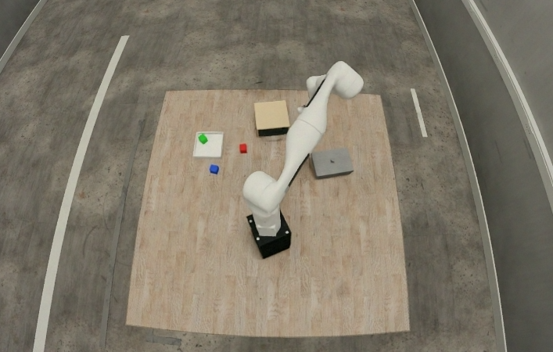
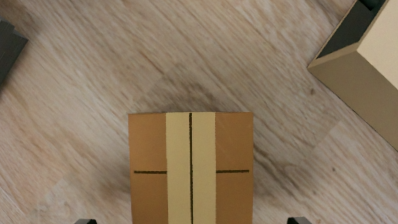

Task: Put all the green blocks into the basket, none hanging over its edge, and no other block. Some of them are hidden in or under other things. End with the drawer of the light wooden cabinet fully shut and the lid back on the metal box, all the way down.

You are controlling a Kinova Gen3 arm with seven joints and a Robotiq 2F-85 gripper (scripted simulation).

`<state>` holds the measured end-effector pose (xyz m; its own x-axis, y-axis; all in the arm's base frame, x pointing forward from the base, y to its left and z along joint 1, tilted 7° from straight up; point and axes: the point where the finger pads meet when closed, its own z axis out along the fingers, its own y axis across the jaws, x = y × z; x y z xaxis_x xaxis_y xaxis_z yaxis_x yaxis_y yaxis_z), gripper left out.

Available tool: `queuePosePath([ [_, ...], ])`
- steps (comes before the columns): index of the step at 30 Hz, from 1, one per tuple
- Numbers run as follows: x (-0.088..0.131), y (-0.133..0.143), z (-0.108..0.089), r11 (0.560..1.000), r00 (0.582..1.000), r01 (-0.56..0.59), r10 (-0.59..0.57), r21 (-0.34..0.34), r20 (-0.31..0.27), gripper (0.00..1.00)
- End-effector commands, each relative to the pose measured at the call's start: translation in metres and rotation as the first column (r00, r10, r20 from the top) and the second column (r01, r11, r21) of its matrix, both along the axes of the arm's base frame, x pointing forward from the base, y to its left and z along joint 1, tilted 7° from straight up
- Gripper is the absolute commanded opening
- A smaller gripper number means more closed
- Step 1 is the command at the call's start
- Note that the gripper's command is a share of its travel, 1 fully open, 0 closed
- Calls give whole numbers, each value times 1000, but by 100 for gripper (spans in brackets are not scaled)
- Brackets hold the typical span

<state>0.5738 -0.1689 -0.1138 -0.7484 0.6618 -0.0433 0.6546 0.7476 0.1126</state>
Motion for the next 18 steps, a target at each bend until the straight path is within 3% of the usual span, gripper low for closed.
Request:
queuePosePath([
  [1, 1, 0, 1, 1000, 1000, 0, 0, -1, 2, 93],
  [18, 1, 0, -3, 1000, 1000, 0, 0, -1, 2, 93],
])
